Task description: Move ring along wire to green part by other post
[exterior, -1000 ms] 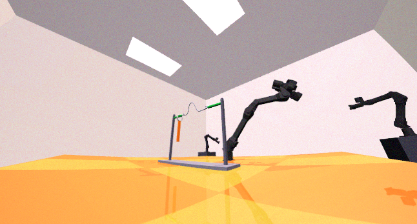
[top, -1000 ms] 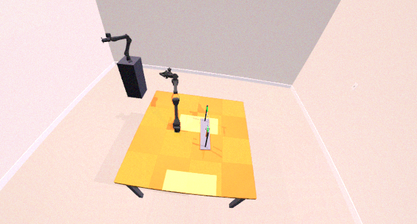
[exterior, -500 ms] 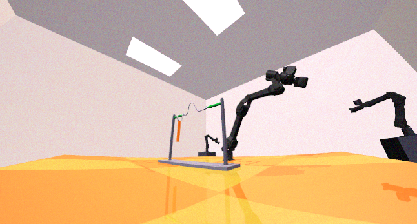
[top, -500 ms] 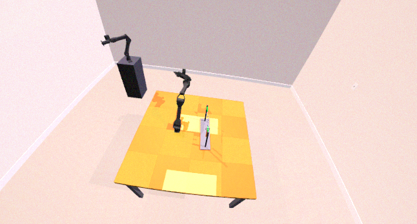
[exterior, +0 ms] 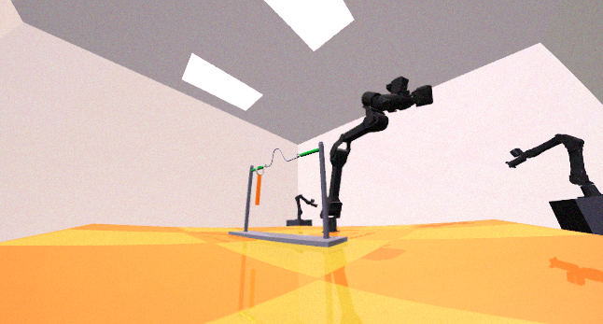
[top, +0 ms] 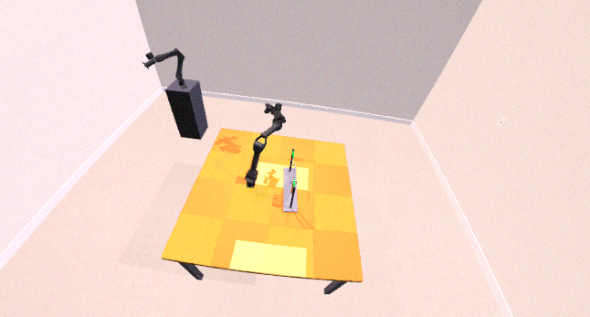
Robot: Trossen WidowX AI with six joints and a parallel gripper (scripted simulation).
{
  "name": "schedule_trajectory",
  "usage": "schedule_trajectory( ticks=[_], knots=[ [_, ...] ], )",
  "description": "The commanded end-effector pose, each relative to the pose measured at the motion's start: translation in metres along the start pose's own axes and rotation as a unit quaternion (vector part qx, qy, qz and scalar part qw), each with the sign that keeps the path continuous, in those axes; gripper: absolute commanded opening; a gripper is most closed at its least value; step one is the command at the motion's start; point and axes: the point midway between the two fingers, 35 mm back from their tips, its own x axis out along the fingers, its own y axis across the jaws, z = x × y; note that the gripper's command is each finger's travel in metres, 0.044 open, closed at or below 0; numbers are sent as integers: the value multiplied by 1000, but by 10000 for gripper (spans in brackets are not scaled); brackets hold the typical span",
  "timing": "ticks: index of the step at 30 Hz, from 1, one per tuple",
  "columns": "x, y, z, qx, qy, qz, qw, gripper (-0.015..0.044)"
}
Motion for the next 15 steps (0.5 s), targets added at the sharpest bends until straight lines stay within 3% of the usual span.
schedule_trajectory(
  ticks=[1, 15],
  knots=[
    [-36, -13, 14, -33, -28, -48, 998, 160],
    [-175, -33, 51, -154, -101, -229, 956, 160]
  ],
)
